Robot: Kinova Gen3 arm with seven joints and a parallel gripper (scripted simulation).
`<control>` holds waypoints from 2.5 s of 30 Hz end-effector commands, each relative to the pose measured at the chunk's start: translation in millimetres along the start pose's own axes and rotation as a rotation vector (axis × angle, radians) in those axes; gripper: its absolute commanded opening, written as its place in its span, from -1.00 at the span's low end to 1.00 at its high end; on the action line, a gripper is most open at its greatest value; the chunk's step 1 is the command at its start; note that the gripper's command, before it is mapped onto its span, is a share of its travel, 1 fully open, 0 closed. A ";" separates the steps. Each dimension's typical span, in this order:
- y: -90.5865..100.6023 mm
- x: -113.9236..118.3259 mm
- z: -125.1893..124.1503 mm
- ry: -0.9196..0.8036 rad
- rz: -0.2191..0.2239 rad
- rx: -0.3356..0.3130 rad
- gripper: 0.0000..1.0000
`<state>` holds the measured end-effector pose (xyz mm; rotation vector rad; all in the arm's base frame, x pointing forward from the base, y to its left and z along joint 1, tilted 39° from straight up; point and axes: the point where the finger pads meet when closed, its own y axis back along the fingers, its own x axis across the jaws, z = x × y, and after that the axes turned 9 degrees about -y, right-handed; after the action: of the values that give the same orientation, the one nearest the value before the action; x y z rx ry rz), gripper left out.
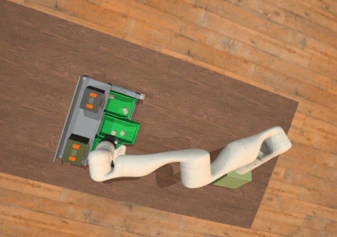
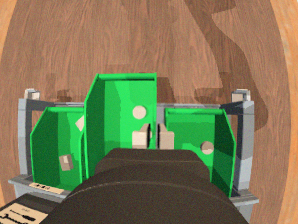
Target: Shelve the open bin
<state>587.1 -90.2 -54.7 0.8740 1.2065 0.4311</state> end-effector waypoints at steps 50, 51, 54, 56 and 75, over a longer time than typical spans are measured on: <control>63.7 0.5 -2.2 0.000 0.004 -0.005 -0.36; 63.7 0.5 -2.2 0.000 0.004 -0.005 -0.36; 64.5 0.5 -2.3 0.000 0.004 -0.005 -0.36; 64.9 0.5 -2.3 0.000 0.004 -0.005 -0.36; 65.3 0.5 -2.3 0.000 0.004 -0.005 -1.00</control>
<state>594.3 -50.1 -5.6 0.8727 1.2049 0.4347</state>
